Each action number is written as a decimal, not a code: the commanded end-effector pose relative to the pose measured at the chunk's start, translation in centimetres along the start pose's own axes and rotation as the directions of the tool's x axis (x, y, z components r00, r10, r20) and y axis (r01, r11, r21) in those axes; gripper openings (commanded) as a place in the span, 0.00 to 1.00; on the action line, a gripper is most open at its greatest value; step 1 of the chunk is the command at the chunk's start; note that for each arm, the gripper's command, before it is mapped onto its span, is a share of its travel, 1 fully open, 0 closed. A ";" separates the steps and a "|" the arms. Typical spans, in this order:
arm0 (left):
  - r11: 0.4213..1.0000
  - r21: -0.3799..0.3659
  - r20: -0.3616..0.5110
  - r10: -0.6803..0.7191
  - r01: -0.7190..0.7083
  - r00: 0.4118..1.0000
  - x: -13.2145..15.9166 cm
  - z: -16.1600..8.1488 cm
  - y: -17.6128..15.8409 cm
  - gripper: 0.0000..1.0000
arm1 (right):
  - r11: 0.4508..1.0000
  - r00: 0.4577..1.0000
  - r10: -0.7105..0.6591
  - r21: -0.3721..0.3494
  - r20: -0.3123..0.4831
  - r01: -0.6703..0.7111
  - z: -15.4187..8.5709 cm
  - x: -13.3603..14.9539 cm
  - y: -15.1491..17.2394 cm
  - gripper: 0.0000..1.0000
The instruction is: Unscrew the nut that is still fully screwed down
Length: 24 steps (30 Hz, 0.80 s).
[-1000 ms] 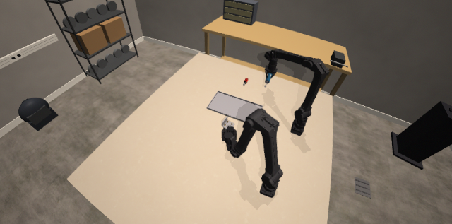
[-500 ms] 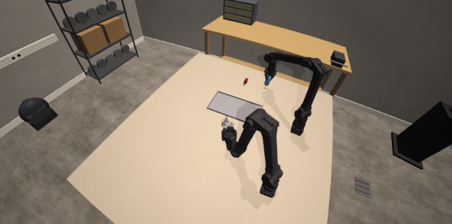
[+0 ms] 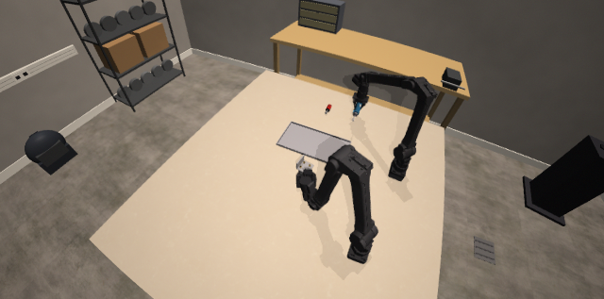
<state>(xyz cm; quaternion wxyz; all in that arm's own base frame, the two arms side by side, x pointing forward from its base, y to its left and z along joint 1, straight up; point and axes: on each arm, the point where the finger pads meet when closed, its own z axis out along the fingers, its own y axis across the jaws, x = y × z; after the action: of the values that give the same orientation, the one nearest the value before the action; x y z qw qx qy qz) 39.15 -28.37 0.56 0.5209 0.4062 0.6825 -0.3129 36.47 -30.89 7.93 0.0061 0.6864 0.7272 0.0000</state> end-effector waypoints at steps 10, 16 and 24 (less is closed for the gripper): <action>1.000 0.005 0.037 0.026 -0.027 0.999 -1.5 0.2 -0.4 0.59 | 0.998 0.998 0.008 -0.070 0.061 -0.004 -1.9 -1.6 1.8 0.42; 1.000 0.005 0.037 0.026 -0.027 0.999 -1.5 0.2 -0.4 0.59 | 0.999 1.000 0.007 -0.033 0.027 -0.006 1.5 -0.8 0.9 0.42; 1.000 0.005 0.037 0.026 -0.027 0.999 -1.5 0.2 -0.4 0.59 | 0.999 1.000 0.002 -0.035 0.031 -0.001 2.1 -1.0 1.1 0.42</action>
<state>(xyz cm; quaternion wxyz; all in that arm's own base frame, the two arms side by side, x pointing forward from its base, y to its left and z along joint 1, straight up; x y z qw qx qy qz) 39.15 -28.37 0.56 0.5209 0.4062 0.6825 -0.3129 36.59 -30.98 4.42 0.0092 0.6864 0.7271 0.0002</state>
